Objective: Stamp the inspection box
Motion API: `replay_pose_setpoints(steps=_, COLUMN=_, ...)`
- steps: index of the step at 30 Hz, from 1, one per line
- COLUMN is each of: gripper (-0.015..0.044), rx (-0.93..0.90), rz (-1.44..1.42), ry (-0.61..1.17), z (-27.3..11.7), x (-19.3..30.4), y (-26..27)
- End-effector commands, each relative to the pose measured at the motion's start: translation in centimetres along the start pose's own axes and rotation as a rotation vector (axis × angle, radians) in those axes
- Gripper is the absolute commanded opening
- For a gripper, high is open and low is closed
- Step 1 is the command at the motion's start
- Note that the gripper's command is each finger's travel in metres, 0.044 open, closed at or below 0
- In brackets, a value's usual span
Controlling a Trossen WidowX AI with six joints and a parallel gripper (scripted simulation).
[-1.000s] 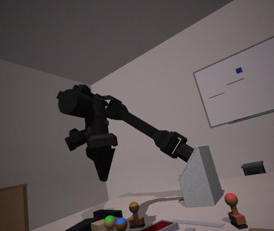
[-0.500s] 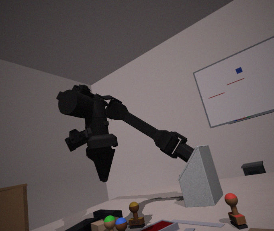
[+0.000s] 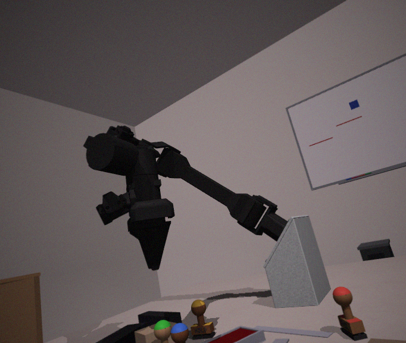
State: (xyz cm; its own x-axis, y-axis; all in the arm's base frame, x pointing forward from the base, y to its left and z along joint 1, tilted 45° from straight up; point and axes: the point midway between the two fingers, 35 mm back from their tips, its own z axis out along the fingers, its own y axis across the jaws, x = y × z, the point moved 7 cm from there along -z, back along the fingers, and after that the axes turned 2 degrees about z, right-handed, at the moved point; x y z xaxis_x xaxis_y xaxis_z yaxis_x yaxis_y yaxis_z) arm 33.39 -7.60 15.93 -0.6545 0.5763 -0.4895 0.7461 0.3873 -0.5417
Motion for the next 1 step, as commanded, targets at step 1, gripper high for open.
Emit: replay_pose_setpoints(steps=1, gripper=0.0261, rx=0.000, rz=0.000, ry=0.000, z=0.00, x=0.00, y=0.00)
